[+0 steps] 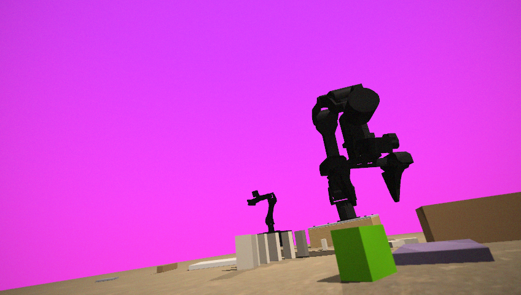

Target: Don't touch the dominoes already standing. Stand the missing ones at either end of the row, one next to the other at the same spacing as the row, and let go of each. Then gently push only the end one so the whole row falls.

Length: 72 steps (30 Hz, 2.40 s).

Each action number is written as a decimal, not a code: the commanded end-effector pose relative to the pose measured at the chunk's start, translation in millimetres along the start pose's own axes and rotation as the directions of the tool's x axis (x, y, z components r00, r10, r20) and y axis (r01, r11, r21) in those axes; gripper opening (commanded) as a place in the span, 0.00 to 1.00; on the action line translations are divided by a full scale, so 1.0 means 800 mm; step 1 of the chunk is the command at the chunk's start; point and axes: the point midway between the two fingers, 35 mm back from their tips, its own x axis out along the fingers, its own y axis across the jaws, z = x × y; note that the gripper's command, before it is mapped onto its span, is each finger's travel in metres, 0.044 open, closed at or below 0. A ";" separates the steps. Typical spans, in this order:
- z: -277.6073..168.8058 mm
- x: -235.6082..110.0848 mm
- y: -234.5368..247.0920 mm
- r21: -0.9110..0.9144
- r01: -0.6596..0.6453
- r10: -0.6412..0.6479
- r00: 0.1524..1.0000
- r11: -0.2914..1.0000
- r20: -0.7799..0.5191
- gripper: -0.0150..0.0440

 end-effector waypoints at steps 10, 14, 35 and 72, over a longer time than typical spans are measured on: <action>0.005 0.084 0.014 0.009 -0.014 0.014 1.000 1.000 -0.013 1.00; 0.005 0.086 0.016 0.009 -0.014 0.014 1.000 1.000 -0.013 1.00; 0.004 0.105 0.018 0.009 -0.014 0.014 1.000 1.000 -0.014 0.96; 0.003 -0.093 0.002 0.009 -0.014 0.014 1.000 1.000 -0.013 0.44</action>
